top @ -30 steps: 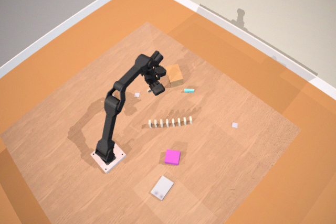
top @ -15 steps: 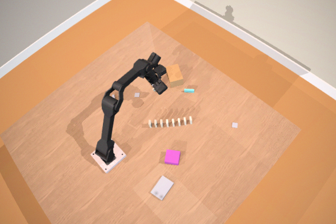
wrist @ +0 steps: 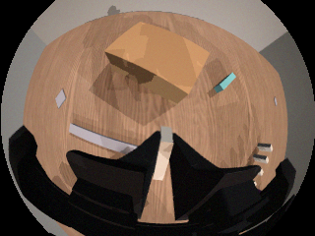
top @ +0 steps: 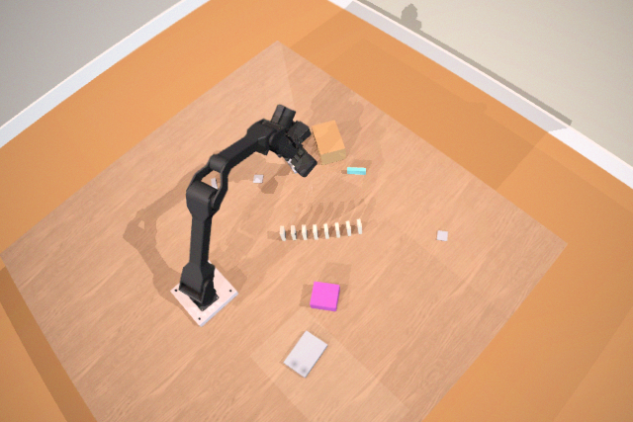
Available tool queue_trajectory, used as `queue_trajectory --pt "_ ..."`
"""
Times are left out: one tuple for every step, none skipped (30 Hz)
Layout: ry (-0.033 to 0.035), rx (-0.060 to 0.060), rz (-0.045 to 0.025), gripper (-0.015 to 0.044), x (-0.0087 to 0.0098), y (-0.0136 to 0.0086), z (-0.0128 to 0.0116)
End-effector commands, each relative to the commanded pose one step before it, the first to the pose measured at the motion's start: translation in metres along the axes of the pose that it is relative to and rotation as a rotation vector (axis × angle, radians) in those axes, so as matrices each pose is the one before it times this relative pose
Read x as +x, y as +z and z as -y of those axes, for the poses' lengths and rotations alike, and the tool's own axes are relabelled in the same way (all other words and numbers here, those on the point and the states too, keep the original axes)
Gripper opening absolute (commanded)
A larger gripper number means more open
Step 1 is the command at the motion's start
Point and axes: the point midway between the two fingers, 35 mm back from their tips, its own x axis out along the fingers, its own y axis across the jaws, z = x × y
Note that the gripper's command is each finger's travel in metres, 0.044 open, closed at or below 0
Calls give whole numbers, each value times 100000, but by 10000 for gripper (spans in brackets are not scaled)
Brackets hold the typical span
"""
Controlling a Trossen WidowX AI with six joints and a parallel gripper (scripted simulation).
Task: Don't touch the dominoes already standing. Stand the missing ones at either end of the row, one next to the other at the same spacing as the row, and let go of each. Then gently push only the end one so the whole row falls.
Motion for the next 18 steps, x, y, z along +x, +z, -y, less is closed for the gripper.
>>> queue_trajectory --pt "-545 -1604 5810 30 515 27 -306" --pt "-73 -276 1399 30 106 8 -80" --pt "-91 -213 1434 30 106 12 -73" --pt "-94 -203 1432 30 100 8 -71" --pt "-97 -192 1429 30 93 4 -68" --pt "-100 -181 1426 30 86 0 -66" --pt "-102 -171 1423 30 80 -4 -64" --pt "-105 -160 1420 30 73 -8 -61" --pt "-108 -149 1416 30 66 -11 -59" --pt "-111 -139 1413 30 59 -14 -57" --pt "-114 -128 1409 30 51 -17 -54" --pt "-117 -117 1406 30 44 -20 -51" --pt "-120 -107 1402 30 37 -23 -49" --pt "-123 -96 1398 30 29 -26 -46" --pt "-126 -85 1394 30 22 -28 -43" --pt "-129 -75 1390 30 15 -31 -40" --pt "-132 -64 1386 30 7 -33 -37" --pt "-135 -53 1382 30 0 -35 -34"
